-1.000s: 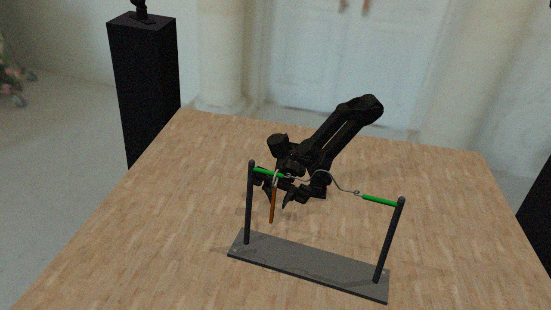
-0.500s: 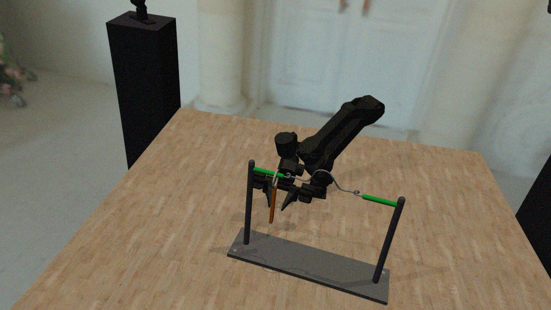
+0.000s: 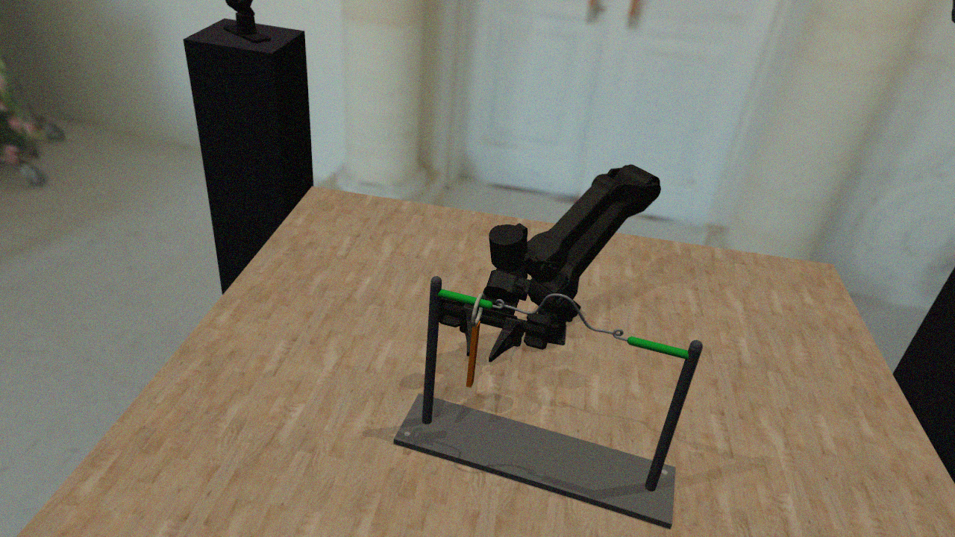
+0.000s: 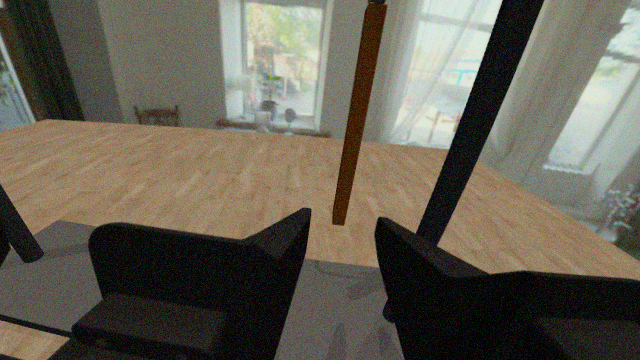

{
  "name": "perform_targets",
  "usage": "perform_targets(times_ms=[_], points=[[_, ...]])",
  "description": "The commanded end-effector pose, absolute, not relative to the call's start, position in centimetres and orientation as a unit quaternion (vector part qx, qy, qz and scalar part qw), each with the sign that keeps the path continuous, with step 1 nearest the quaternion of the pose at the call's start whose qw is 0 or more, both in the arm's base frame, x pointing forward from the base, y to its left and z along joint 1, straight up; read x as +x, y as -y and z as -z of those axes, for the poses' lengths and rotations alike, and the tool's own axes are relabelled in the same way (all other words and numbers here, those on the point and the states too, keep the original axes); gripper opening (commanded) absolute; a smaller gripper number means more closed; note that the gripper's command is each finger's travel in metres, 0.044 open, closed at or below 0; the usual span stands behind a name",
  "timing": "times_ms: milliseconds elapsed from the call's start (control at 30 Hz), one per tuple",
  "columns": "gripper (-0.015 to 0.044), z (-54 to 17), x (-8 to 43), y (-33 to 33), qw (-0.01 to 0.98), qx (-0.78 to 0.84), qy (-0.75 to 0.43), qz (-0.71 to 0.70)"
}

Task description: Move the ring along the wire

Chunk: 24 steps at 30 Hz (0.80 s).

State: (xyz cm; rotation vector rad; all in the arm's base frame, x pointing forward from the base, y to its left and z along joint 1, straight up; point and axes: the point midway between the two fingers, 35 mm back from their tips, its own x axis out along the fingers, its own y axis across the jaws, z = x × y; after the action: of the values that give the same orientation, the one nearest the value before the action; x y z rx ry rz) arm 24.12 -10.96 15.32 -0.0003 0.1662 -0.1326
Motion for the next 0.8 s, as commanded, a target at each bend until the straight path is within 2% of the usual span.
perform_targets(times_ms=[0,767], points=[[0.0160,-15.6,24.5,11.1,0.994,0.000,-0.080,0.070],[0.0160,-15.5,27.8,11.9,0.994,0.000,-0.079,0.070]])
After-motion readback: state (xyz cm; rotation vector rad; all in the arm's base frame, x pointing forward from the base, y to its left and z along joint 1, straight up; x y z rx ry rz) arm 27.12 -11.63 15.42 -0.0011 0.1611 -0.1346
